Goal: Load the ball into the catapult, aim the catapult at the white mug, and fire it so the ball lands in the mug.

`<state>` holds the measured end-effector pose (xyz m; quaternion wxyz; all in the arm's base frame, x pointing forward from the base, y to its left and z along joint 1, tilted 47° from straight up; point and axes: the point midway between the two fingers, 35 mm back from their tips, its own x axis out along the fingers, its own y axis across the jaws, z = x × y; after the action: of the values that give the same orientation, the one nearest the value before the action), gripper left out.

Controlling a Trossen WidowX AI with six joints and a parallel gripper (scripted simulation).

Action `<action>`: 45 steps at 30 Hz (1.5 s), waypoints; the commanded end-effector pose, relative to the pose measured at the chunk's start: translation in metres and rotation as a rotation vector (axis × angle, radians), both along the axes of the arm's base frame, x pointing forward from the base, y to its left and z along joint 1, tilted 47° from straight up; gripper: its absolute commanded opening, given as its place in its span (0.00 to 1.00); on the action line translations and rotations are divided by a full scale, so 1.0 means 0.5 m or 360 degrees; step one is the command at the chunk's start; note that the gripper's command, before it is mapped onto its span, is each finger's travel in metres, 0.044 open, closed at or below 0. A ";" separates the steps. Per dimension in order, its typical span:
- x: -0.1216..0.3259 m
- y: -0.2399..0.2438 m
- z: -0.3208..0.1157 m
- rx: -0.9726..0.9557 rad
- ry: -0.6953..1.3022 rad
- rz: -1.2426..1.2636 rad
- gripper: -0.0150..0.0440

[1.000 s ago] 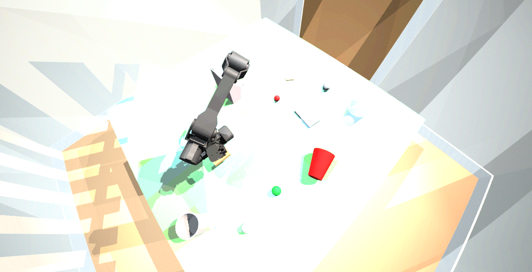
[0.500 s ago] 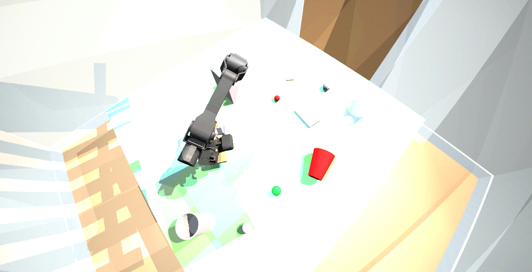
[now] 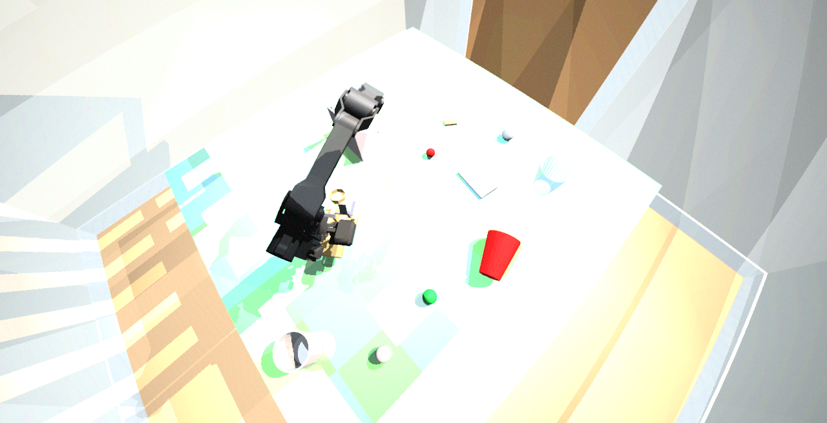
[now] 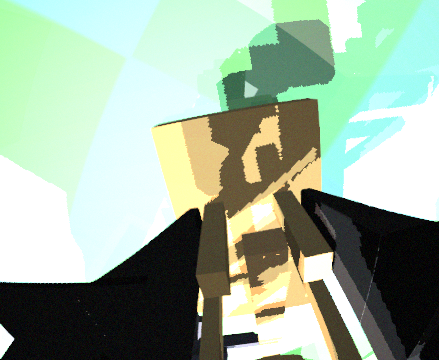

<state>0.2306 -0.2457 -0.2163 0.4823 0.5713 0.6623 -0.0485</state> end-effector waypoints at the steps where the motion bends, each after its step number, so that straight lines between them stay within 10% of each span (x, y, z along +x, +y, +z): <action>1: 0.001 -0.004 0.000 -0.0009 0.0009 -0.0011 0.25; 34: 0.010 0.055 -0.059 -0.0002 0.0011 0.0002 0.25; 45: 0.010 0.055 -0.059 -0.0002 0.0011 0.0002 0.74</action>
<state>0.2354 -0.2172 -0.2468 0.4793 0.5711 0.6644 -0.0511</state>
